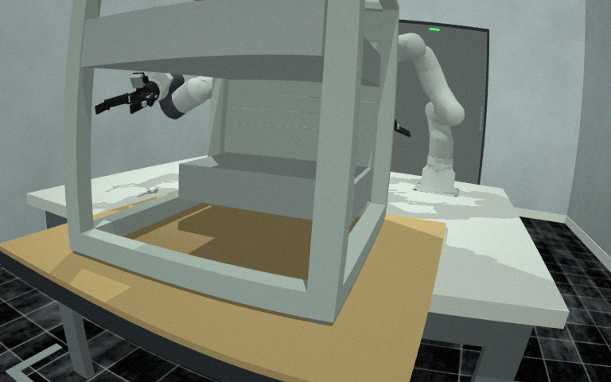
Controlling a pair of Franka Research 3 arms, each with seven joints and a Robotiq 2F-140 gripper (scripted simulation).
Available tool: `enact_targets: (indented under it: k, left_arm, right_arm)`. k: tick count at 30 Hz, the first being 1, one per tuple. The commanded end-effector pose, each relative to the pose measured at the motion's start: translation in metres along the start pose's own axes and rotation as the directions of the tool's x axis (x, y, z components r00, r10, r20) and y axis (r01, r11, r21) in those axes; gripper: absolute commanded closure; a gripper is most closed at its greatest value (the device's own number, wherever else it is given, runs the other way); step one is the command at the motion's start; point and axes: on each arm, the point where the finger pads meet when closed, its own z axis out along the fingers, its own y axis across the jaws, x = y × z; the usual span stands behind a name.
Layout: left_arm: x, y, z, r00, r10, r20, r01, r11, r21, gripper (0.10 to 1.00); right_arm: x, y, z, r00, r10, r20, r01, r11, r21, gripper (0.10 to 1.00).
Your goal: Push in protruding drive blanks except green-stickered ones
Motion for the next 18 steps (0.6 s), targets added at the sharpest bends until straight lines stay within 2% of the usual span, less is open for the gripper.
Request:
enact_targets:
  k: [1,10,12,18]
  left_arm:
    - [-0.015,0.014,0.006,0.998,0.0,-0.063,0.004,0.998,0.058,0.098]
    - [-0.053,0.057,0.033,0.968,-0.046,-0.246,0.098,0.974,0.204,0.098]
    - [-0.053,0.057,0.033,0.968,-0.046,-0.246,0.098,0.974,0.204,0.098]
    - [-0.074,0.086,0.061,0.925,-0.06,-0.375,0.179,0.939,0.292,0.098]
  right_arm:
    - [0.0,0.0,0.0,1.0,0.0,0.0,0.0,1.0,0.0,0.098]
    - [0.0,0.0,0.0,1.0,0.0,0.0,0.0,1.0,0.0,0.098]
    - [0.0,0.0,0.0,1.0,0.0,0.0,0.0,1.0,0.0,0.098]
    - [0.0,0.0,0.0,1.0,0.0,0.0,0.0,1.0,0.0,0.098]
